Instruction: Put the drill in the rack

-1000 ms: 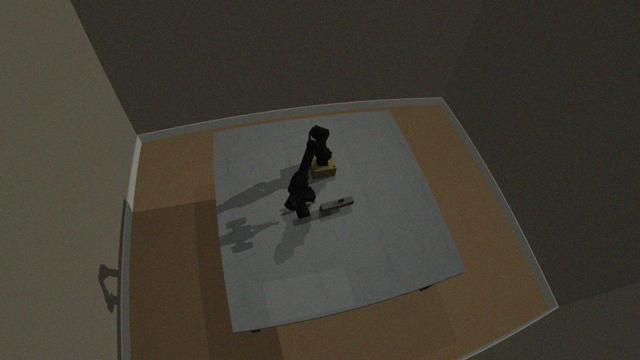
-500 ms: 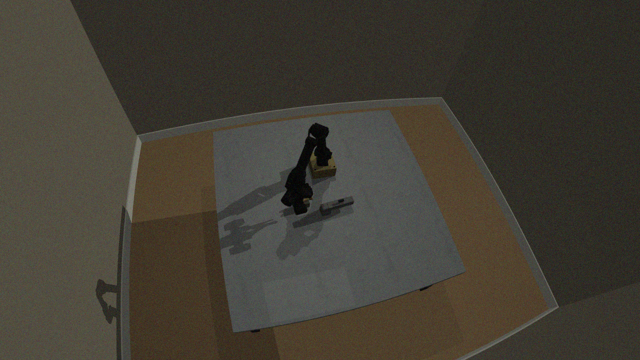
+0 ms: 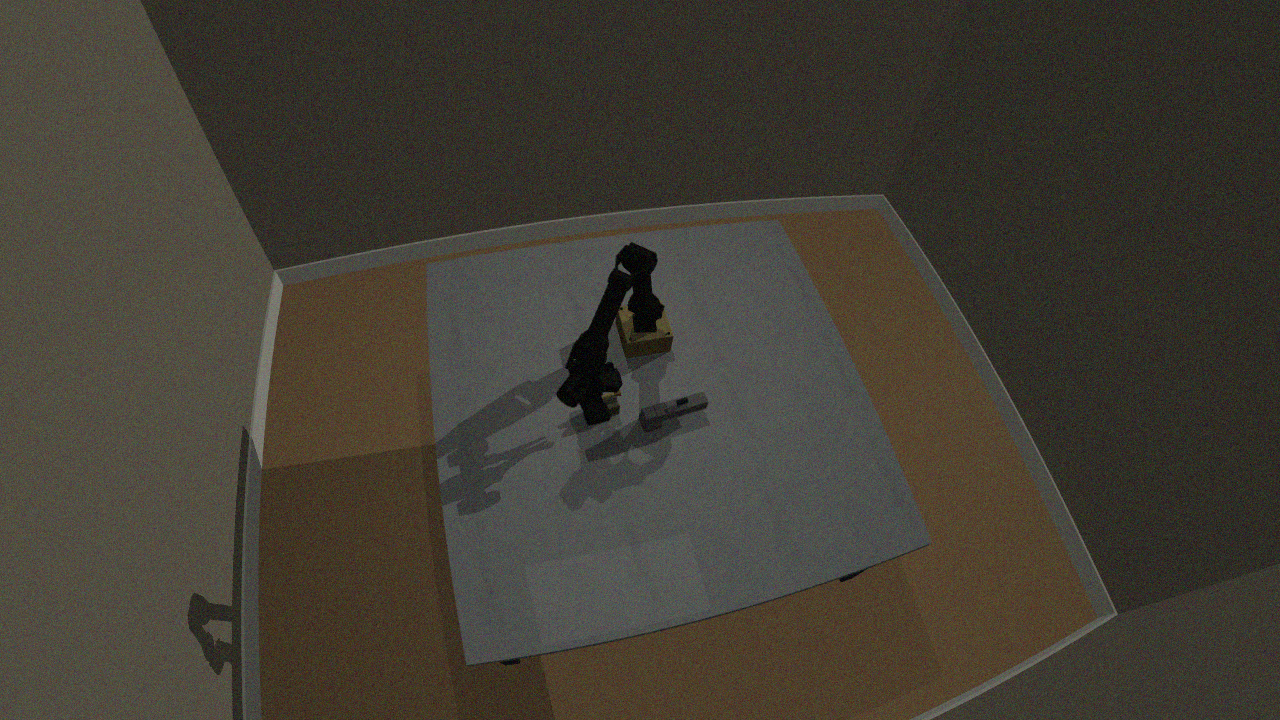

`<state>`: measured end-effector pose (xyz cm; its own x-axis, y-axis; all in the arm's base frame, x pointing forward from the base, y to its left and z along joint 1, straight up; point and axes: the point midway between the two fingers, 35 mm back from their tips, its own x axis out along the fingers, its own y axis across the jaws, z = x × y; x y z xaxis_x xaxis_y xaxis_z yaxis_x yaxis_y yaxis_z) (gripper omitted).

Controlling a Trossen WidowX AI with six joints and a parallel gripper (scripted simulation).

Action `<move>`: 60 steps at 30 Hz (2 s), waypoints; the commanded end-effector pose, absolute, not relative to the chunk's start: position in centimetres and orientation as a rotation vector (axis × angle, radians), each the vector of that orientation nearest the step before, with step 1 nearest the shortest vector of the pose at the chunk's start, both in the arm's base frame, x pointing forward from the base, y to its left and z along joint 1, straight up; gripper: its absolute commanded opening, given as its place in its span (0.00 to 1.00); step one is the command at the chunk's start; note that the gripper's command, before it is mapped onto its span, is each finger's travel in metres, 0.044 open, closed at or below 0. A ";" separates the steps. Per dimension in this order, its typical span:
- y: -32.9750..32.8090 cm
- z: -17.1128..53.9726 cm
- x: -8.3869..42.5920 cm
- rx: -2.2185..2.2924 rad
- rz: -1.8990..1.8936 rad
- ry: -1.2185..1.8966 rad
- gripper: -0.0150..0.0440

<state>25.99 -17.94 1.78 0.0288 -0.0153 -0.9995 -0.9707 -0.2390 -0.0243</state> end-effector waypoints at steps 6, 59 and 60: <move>-17.9 -0.1 25.7 -1.409 1.366 1.080 0.25; -18.1 -2.9 25.8 -1.414 1.354 1.086 0.97; -18.1 -2.9 25.8 -1.414 1.354 1.086 1.00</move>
<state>25.78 -18.15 -2.89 0.0269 -0.0216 -0.9994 -0.9709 -0.2385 -0.0210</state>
